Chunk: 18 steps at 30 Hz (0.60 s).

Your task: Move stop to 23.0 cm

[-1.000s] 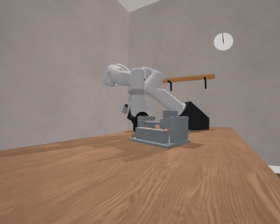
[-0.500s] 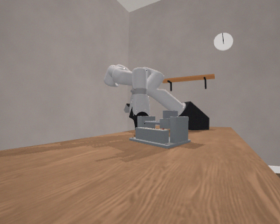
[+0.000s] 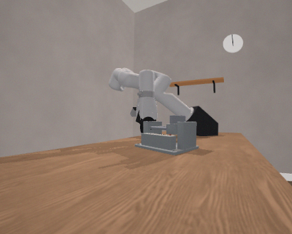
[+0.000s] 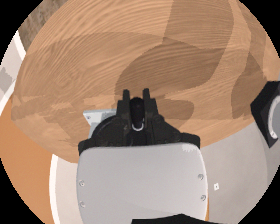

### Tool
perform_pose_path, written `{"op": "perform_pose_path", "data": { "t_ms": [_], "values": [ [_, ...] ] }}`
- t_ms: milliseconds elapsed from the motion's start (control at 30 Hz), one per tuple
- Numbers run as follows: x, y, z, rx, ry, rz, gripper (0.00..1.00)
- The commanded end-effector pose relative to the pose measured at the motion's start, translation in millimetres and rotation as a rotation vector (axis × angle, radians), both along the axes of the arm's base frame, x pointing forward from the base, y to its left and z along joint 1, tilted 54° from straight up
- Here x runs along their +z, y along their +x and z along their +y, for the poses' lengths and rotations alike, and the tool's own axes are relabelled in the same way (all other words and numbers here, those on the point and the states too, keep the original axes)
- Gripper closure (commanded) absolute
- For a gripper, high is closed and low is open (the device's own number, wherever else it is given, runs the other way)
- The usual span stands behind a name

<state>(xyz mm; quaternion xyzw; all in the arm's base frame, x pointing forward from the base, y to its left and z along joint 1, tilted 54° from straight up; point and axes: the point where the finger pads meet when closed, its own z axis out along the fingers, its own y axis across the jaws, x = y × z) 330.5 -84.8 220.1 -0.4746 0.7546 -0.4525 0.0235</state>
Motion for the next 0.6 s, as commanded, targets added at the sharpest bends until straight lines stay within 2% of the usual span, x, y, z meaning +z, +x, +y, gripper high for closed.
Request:
{"op": "perform_pose_path", "data": {
  "t_ms": [0, 567],
  "values": [
    [0.2, -1.2, 1.6, 0.002, 0.0, 0.0, 0.94],
    [0.4, -3.8, 3.6, 0.002, 0.0, 0.0, 0.94]
  ]
}}
